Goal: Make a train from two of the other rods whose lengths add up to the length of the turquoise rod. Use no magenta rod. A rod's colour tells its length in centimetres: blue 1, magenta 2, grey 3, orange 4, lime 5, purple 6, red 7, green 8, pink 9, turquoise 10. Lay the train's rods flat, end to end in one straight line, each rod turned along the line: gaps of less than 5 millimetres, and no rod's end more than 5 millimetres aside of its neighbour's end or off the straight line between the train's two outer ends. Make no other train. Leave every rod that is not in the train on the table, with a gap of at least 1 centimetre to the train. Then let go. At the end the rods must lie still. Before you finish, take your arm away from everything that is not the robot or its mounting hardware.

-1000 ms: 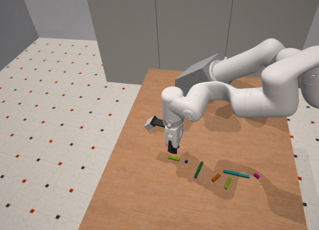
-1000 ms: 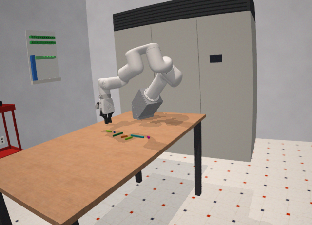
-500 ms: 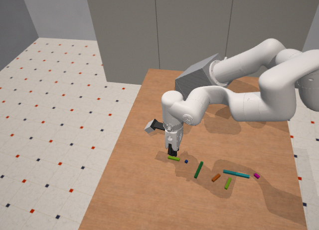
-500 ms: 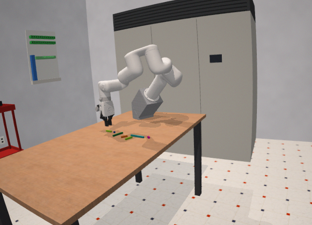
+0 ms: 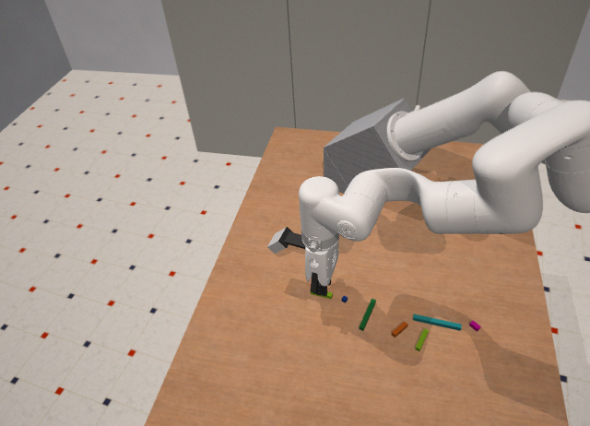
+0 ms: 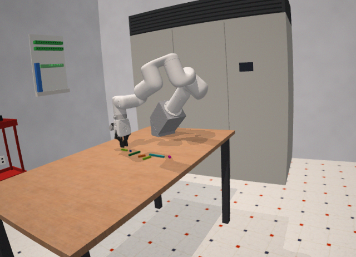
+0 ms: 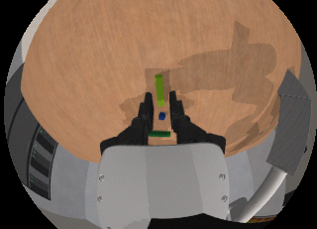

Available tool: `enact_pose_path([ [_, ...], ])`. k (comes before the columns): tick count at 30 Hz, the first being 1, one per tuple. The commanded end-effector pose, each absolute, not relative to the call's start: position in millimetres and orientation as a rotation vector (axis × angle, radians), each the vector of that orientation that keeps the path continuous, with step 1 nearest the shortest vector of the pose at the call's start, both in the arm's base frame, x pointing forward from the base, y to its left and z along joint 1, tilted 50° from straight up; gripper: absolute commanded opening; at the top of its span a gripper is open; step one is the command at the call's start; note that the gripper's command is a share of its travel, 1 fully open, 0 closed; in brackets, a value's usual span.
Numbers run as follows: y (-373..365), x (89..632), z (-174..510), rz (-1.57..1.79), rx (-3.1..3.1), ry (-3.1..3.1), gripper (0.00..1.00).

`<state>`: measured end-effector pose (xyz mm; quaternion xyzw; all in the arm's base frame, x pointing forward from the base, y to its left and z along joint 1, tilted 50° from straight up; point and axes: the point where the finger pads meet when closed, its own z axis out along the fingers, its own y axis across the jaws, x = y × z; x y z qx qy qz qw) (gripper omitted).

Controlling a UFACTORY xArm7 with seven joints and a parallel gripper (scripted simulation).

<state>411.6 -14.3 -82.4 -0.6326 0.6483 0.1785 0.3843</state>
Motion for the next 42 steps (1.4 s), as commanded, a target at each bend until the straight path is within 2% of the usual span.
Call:
enact_pose_path([
  [1,-14.2,413.4,-84.4,0.449,-1.611,1.655,0.24],
  [42,-10.4,415.1,-87.9,0.449,-1.611,1.655,0.24],
])
